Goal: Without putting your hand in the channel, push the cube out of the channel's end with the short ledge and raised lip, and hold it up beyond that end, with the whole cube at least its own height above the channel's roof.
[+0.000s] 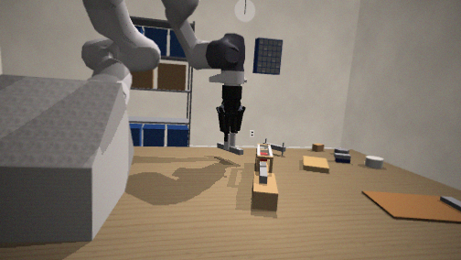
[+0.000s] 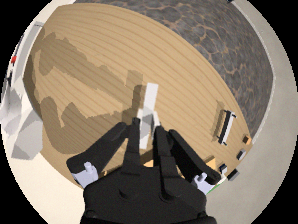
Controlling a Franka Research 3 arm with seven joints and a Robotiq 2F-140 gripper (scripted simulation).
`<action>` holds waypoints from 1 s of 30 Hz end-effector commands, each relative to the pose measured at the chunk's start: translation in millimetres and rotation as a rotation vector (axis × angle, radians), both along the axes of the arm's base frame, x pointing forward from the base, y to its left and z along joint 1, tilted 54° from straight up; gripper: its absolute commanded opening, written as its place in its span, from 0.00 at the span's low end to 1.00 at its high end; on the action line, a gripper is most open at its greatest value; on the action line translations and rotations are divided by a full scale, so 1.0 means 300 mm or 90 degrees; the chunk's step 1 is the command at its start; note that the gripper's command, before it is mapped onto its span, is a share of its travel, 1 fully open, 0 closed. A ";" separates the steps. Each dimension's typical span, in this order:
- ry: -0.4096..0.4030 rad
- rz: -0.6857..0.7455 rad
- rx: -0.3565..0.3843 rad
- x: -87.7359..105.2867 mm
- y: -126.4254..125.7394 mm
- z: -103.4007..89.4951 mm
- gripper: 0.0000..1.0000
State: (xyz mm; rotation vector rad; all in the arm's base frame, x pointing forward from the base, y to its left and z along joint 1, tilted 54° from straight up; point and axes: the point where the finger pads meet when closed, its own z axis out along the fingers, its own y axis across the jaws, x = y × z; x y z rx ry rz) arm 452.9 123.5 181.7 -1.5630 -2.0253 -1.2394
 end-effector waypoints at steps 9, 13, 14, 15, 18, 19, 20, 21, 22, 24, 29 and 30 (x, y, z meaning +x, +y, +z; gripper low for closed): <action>0.001 0.017 -0.004 -0.082 -0.200 0.141 0.00; 0.001 0.017 -0.004 -0.082 -0.201 0.141 0.00; 0.001 0.017 -0.004 -0.082 -0.201 0.141 0.00; 0.001 0.017 -0.004 -0.082 -0.201 0.141 0.00; 0.001 0.017 -0.004 -0.082 -0.201 0.141 0.00; 0.001 0.017 -0.004 -0.082 -0.201 0.141 0.00; 0.001 0.017 -0.004 -0.082 -0.201 0.141 0.00; 0.001 0.017 -0.004 -0.082 -0.201 0.141 0.00; 0.001 0.017 -0.004 -0.082 -0.201 0.141 0.00; 0.001 0.017 -0.004 -0.082 -0.201 0.141 0.00; 0.001 0.017 -0.004 -0.082 -0.201 0.141 0.00; 0.001 0.017 -0.004 -0.082 -0.201 0.141 0.00</action>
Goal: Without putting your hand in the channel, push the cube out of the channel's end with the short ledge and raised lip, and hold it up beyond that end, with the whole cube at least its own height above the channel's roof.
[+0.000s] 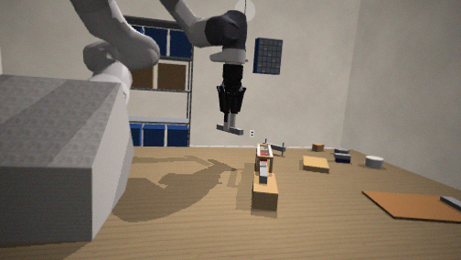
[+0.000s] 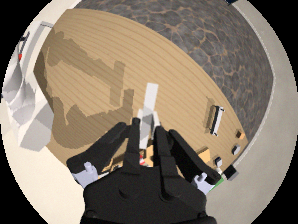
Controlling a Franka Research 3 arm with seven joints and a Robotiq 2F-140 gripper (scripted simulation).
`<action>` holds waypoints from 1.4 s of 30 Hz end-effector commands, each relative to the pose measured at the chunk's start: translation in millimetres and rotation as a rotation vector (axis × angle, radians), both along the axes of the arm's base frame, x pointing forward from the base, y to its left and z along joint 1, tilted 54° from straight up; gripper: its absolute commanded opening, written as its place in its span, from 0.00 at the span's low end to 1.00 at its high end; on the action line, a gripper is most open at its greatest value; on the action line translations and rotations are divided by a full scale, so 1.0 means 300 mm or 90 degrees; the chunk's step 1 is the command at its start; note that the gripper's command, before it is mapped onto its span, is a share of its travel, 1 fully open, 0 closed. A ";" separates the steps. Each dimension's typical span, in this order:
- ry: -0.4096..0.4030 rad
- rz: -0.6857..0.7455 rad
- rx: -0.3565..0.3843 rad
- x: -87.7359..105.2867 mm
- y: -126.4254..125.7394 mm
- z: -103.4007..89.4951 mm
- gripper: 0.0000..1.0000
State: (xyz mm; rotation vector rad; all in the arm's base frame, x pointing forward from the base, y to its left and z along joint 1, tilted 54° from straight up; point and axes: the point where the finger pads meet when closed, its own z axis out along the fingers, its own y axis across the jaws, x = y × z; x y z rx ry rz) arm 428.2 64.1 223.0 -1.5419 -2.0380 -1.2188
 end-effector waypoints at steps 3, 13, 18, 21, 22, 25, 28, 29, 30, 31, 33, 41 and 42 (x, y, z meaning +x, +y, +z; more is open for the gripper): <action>-0.003 0.003 0.000 0.000 -0.003 0.004 0.00; -0.003 0.003 0.000 0.000 -0.003 0.004 0.00; 0.001 -0.002 0.003 0.009 -0.016 -0.004 0.00; 0.019 -0.019 0.012 0.041 -0.067 -0.035 0.00; 0.028 -0.028 0.017 0.056 -0.094 -0.054 0.00; 0.040 -0.038 0.023 0.073 -0.128 -0.078 0.00; 0.084 -0.080 0.043 0.127 -0.260 -0.187 0.00; 0.102 -0.096 0.051 0.141 -0.314 -0.237 0.00; 0.121 -0.113 0.058 0.152 -0.369 -0.293 0.00; 0.141 -0.131 0.065 0.154 -0.409 -0.339 0.00; 0.184 -0.167 0.078 0.150 -0.492 -0.441 0.00; 0.308 -0.253 0.107 0.064 -0.705 -0.778 0.00; 0.325 -0.262 0.110 0.015 -0.781 -0.920 0.00</action>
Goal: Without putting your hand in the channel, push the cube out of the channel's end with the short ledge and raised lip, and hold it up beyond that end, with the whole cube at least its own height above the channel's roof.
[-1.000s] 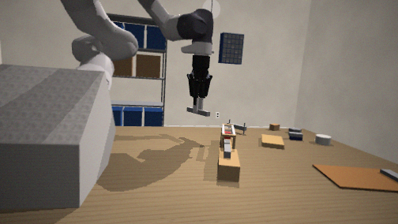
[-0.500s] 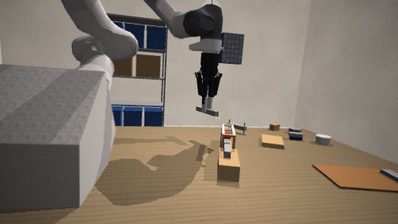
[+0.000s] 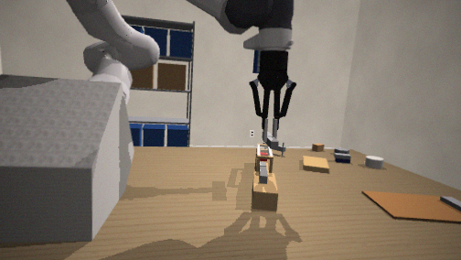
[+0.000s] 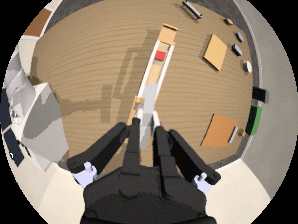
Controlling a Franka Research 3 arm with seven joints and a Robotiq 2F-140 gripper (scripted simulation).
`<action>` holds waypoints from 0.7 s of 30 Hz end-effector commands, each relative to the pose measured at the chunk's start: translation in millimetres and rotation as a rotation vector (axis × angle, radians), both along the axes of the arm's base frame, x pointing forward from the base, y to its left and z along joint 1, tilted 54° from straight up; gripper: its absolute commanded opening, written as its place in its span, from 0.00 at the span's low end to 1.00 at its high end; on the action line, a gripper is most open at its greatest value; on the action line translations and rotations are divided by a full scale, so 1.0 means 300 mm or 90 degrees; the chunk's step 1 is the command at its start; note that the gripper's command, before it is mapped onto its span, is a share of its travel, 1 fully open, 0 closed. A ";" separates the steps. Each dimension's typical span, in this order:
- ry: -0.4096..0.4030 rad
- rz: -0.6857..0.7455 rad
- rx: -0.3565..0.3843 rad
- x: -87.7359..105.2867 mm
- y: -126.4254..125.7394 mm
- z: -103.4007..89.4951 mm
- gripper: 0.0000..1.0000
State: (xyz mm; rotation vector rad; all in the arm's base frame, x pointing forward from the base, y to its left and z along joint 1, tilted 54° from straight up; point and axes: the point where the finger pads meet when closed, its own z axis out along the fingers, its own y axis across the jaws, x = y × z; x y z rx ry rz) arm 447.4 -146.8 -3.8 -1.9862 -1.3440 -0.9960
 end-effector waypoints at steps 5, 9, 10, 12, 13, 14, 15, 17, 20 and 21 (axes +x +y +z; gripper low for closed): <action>0.077 -0.029 0.021 -0.166 -0.174 -0.411 0.00; 0.083 -0.031 0.022 -0.198 -0.193 -0.469 0.00; 0.083 -0.031 0.022 -0.198 -0.193 -0.470 0.00; 0.083 -0.032 0.022 -0.194 -0.180 -0.480 0.00; 0.083 -0.032 0.022 -0.189 -0.167 -0.491 0.00; 0.083 -0.032 0.022 -0.183 -0.150 -0.504 0.00; 0.083 -0.032 0.022 -0.183 -0.150 -0.504 0.00; 0.083 -0.032 0.022 -0.177 -0.133 -0.519 0.00; 0.083 -0.032 0.022 -0.163 -0.096 -0.548 0.00; 0.083 -0.032 0.022 -0.162 -0.092 -0.551 0.00</action>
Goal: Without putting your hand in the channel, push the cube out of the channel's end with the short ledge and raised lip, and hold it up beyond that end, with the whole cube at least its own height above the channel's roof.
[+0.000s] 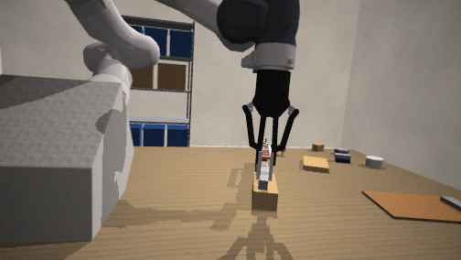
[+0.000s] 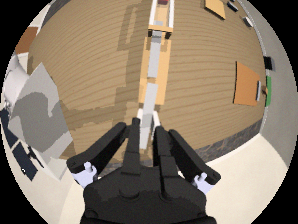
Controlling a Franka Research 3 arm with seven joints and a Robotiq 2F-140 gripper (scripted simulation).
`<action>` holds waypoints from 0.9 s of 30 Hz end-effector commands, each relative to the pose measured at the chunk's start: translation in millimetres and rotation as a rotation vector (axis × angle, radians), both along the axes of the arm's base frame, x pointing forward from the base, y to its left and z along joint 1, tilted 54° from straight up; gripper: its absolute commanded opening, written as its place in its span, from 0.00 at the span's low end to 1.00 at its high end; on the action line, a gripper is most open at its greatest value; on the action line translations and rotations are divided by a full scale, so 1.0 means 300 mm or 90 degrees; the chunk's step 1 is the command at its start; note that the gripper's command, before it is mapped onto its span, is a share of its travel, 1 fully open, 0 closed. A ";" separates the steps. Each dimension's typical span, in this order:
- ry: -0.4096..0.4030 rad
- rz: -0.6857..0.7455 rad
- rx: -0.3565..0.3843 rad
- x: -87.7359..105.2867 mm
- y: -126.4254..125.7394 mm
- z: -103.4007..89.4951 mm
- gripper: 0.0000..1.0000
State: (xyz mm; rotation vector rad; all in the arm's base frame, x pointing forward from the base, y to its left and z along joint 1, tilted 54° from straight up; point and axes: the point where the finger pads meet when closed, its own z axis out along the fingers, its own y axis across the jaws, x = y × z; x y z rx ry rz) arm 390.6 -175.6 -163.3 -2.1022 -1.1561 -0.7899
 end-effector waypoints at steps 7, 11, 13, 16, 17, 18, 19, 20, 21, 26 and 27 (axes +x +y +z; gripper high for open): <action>-0.055 0.020 0.026 0.031 0.017 -0.030 0.00; -0.055 0.020 0.026 0.037 0.034 -0.043 0.00; -0.055 0.020 0.026 0.039 0.040 -0.048 0.00; -0.055 0.020 0.026 0.044 0.057 -0.061 0.00; -0.055 0.020 0.026 0.045 0.061 -0.064 0.00; -0.055 0.020 0.026 0.046 0.065 -0.066 0.00; -0.055 0.020 0.026 0.047 0.067 -0.068 0.00; -0.055 0.020 0.026 0.047 0.068 -0.069 0.00; -0.055 0.020 0.026 0.047 0.069 -0.069 0.00; -0.055 0.020 0.026 0.047 0.069 -0.069 0.00; -0.055 0.020 0.026 0.047 0.069 -0.069 0.00</action>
